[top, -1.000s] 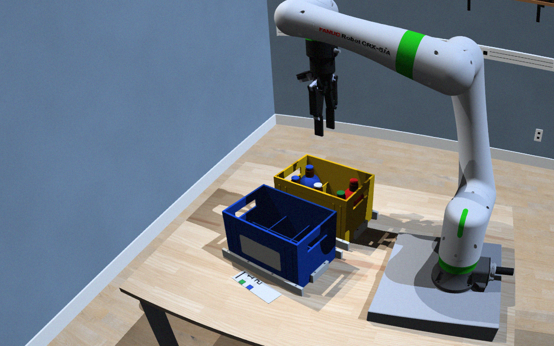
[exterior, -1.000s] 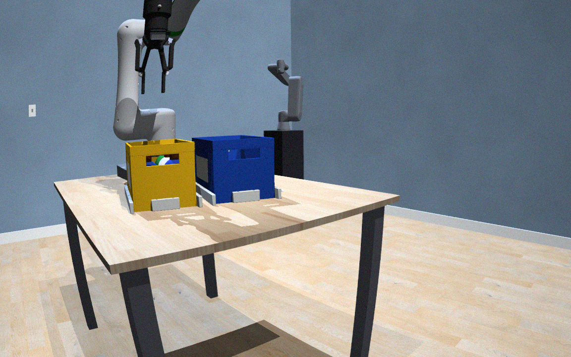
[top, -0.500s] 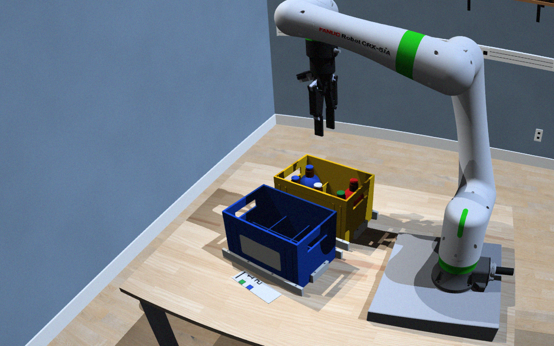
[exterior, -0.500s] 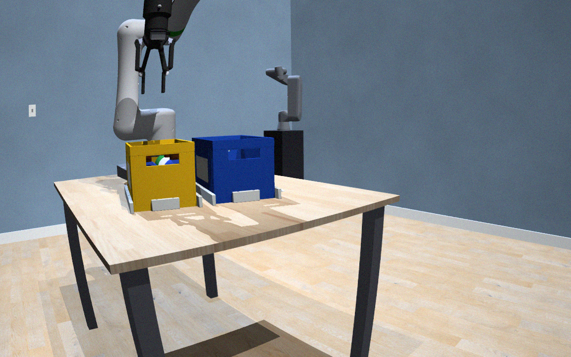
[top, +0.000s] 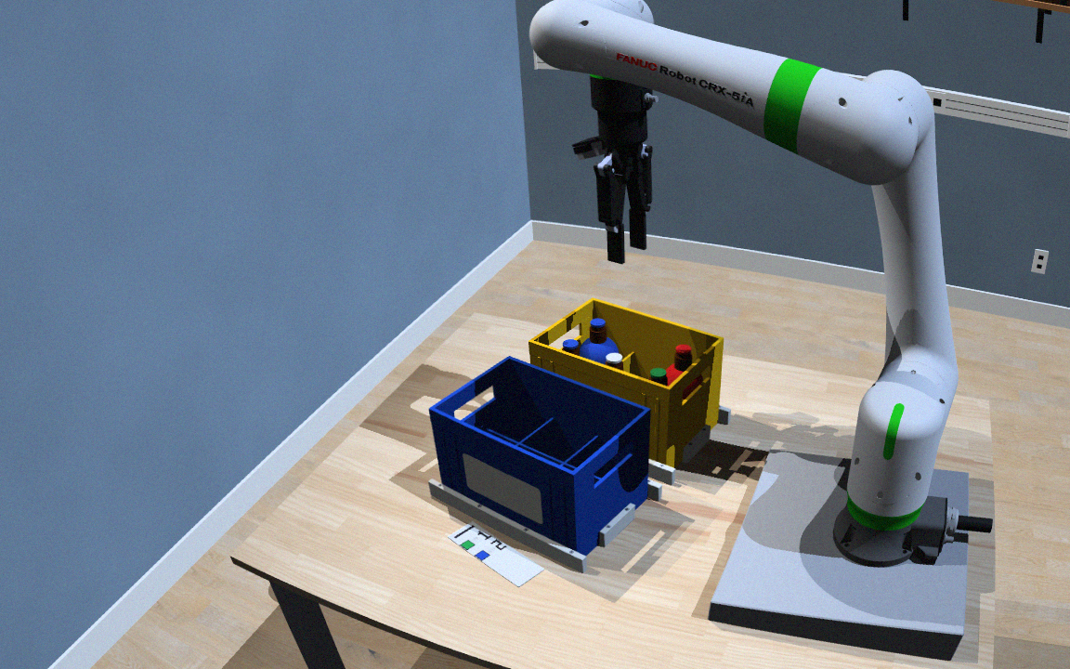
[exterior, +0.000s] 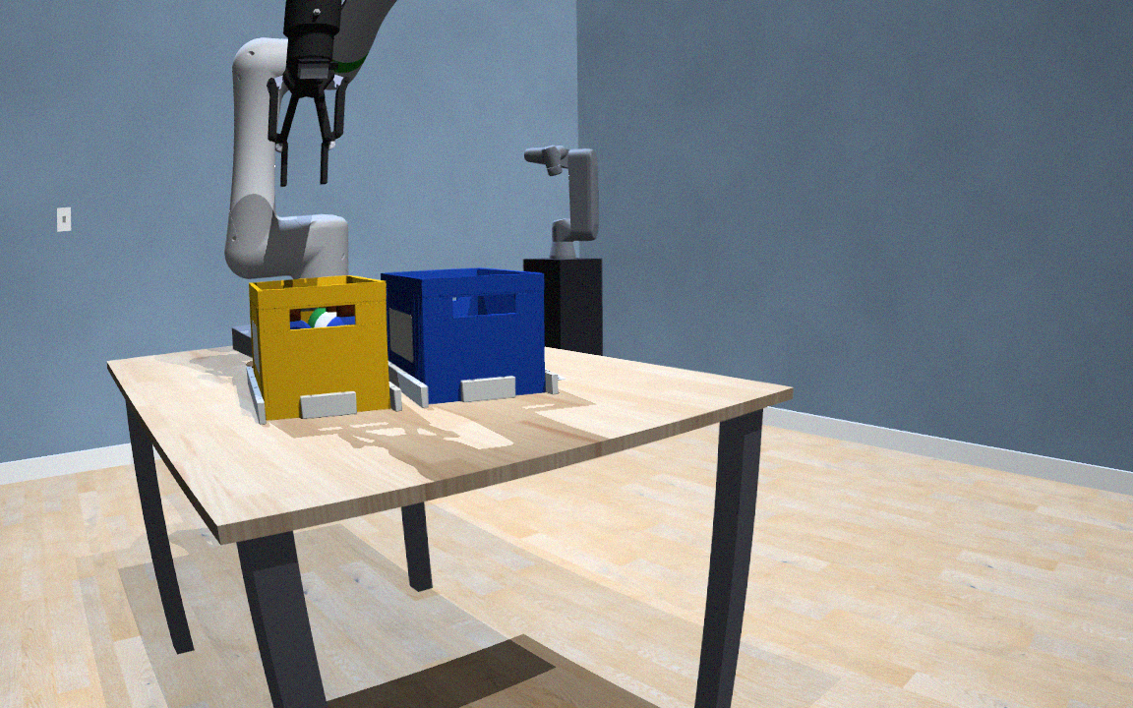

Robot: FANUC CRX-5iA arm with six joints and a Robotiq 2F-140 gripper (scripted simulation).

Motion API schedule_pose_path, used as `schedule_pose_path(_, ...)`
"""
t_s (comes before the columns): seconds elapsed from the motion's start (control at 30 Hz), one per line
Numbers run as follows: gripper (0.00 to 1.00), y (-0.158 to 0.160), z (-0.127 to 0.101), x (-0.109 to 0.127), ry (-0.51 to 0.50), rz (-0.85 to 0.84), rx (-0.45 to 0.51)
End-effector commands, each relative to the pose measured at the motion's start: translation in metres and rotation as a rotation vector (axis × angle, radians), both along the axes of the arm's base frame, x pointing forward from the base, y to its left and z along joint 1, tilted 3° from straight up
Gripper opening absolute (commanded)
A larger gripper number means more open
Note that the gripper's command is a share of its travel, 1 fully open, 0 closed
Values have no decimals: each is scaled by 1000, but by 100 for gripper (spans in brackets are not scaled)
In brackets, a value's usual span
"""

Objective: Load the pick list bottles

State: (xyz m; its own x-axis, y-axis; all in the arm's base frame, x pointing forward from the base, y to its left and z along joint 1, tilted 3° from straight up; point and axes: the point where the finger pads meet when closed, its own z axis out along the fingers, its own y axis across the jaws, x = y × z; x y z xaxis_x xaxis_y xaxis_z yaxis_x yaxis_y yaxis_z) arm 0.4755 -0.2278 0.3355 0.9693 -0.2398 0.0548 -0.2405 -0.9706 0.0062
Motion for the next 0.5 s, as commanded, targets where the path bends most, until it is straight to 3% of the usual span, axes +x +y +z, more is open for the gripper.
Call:
schedule_pose_path(0.0,44,0,1,0,-2,0,-1)
schedule_pose_path(0.37,44,27,-39,-27,5,366,-20)
schedule_pose_path(0.47,44,29,-42,-29,6,399,-22)
